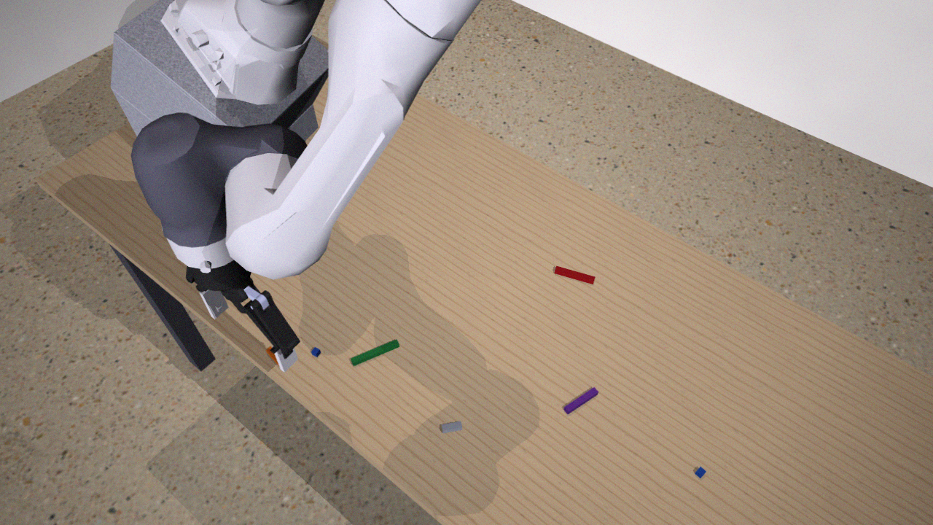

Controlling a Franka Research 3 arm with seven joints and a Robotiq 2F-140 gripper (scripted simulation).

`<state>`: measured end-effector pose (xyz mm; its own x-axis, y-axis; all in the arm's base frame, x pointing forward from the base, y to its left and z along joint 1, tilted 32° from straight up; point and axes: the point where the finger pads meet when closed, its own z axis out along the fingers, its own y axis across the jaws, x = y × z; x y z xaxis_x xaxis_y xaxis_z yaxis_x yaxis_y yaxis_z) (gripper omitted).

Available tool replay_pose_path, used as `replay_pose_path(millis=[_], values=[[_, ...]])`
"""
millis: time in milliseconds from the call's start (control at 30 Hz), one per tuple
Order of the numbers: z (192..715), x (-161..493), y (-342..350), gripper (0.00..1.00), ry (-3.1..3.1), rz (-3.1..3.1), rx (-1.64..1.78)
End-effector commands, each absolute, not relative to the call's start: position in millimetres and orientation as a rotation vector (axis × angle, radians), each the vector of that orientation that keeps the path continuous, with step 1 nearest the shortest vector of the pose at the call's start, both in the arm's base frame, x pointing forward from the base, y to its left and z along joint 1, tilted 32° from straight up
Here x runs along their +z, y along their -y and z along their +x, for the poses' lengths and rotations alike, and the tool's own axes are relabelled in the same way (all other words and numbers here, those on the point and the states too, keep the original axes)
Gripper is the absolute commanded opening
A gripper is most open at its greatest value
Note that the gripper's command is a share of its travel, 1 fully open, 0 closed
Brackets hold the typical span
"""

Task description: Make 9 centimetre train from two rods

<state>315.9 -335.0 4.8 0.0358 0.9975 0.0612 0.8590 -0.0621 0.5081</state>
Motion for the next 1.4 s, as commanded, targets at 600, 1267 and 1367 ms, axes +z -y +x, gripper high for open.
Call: replay_pose_path(millis=[600, 1267, 1367], values=[[309.7, -8.4, 335.8, 1.0, -1.885, 1.985, 0.602], [302.9, -18.7, 337.0, 1.0, -1.874, 2.0, 0.612], [302.9, -18.7, 337.0, 1.0, -1.874, 2.0, 0.612]])
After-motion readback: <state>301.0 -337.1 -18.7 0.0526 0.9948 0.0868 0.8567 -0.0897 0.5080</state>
